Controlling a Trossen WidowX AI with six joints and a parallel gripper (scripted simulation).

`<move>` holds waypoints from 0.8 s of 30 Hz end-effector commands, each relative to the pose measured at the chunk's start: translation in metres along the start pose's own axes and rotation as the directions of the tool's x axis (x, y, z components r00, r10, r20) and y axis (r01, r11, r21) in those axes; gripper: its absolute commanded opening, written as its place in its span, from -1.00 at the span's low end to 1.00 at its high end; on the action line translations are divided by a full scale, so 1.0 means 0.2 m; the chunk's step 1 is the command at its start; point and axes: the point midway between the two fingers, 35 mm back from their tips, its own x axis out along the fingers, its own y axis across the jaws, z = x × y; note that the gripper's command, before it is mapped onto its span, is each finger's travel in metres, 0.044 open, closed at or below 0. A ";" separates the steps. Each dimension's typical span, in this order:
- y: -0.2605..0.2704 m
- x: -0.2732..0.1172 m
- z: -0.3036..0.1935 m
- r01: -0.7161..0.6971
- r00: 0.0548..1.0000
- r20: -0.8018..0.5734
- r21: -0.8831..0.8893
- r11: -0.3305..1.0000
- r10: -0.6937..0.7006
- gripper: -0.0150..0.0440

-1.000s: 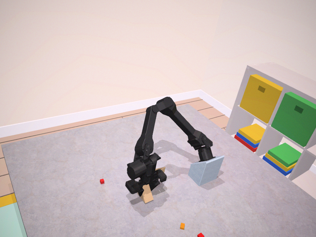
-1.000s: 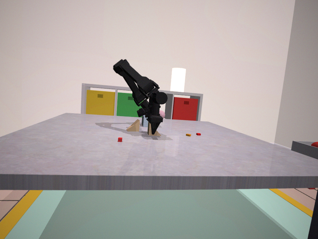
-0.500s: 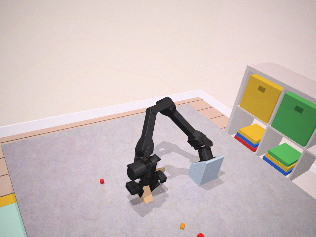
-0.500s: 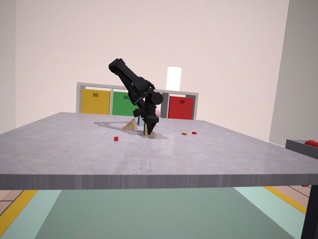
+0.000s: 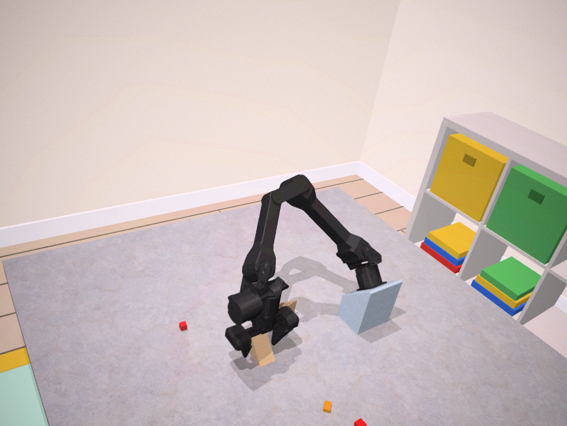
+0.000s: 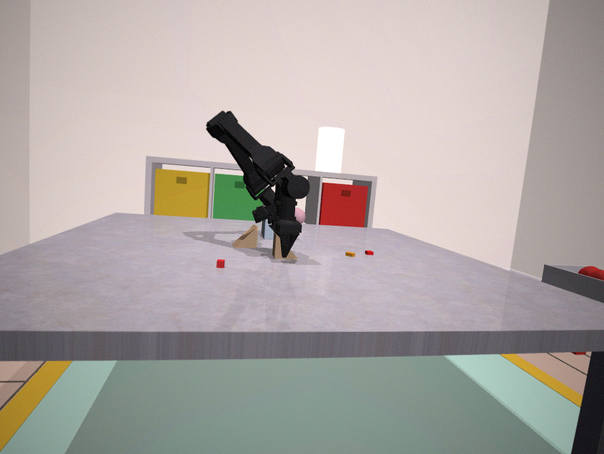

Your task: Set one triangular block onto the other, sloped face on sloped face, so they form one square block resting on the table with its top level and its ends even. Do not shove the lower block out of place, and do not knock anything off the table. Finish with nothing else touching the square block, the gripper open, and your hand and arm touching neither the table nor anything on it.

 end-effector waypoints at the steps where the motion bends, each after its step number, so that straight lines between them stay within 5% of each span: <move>1: 0.00 0.00 0.00 0.000 1.000 0.000 0.000 1.000 0.000 1.00; 8: 0.00 -0.29 0.00 0.000 1.000 -0.003 0.000 1.000 0.000 1.00; 19: 0.01 -0.28 0.00 -0.002 1.000 -0.013 -0.005 1.000 0.002 1.00; 24: 0.00 -0.29 0.20 0.071 0.921 -0.383 -0.024 0.997 -0.074 1.00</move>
